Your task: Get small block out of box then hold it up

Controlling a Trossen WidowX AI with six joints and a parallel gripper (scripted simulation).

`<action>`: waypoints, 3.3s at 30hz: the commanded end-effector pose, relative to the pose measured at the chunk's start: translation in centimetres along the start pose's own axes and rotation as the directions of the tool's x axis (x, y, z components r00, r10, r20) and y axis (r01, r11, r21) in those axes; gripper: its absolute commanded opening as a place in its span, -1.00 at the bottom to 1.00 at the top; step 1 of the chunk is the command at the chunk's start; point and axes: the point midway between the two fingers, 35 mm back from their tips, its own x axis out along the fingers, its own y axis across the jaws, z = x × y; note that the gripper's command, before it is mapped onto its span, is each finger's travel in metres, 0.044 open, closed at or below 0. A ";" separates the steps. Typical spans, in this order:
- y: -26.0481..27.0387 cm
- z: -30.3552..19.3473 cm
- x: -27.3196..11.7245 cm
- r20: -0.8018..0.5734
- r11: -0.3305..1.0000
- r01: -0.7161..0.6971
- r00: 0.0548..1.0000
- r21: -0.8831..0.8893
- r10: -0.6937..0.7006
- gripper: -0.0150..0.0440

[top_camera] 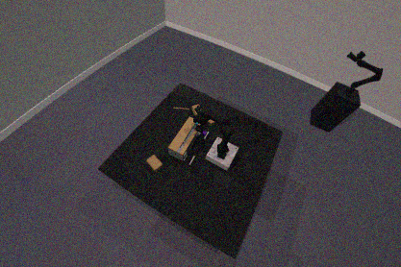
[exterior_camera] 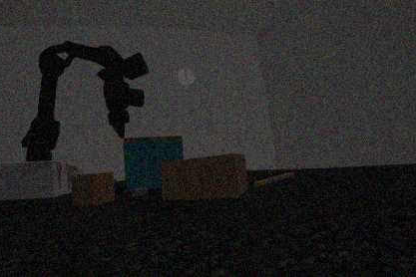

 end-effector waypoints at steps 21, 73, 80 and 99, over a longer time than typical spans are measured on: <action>-1.9 -2.4 -0.6 0.198 -0.618 -0.072 0.970 0.783 0.138 0.47; -0.8 -4.7 8.6 0.284 -0.977 0.199 0.944 -0.077 0.170 0.47; -0.6 -4.8 9.7 0.284 -0.977 0.199 0.944 -0.077 0.170 0.47; 0.1 -5.3 12.7 0.283 -0.977 0.198 0.944 -0.074 0.170 0.47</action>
